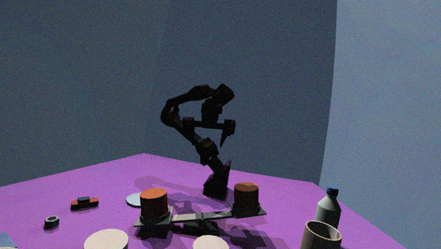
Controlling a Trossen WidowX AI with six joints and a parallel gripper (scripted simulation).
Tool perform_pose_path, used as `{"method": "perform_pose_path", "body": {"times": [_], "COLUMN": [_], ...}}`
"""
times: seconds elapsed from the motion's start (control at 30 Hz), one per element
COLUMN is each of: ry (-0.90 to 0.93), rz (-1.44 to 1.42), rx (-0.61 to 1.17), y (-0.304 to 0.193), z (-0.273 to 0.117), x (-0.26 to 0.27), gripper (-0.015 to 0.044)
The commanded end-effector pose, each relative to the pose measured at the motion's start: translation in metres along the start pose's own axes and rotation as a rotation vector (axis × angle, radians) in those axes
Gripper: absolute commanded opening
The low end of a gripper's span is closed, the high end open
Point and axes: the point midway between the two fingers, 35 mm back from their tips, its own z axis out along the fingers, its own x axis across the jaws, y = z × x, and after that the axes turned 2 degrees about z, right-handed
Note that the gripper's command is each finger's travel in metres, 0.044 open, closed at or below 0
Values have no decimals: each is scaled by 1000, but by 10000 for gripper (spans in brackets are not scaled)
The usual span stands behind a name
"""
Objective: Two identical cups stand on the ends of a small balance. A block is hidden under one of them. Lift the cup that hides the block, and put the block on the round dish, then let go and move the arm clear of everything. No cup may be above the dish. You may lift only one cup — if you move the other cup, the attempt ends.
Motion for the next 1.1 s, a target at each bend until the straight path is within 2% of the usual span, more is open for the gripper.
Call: {"method": "perform_pose_path", "body": {"times": [0.0,0.4,1.07], "ry": [-6,-83,-302], "rz": [99,373,899], "rx": [56,177,369], "y": [8,27,49], "z": [5,27,85], "x": [-5,-23,-70], "gripper": [440,440,440]}}
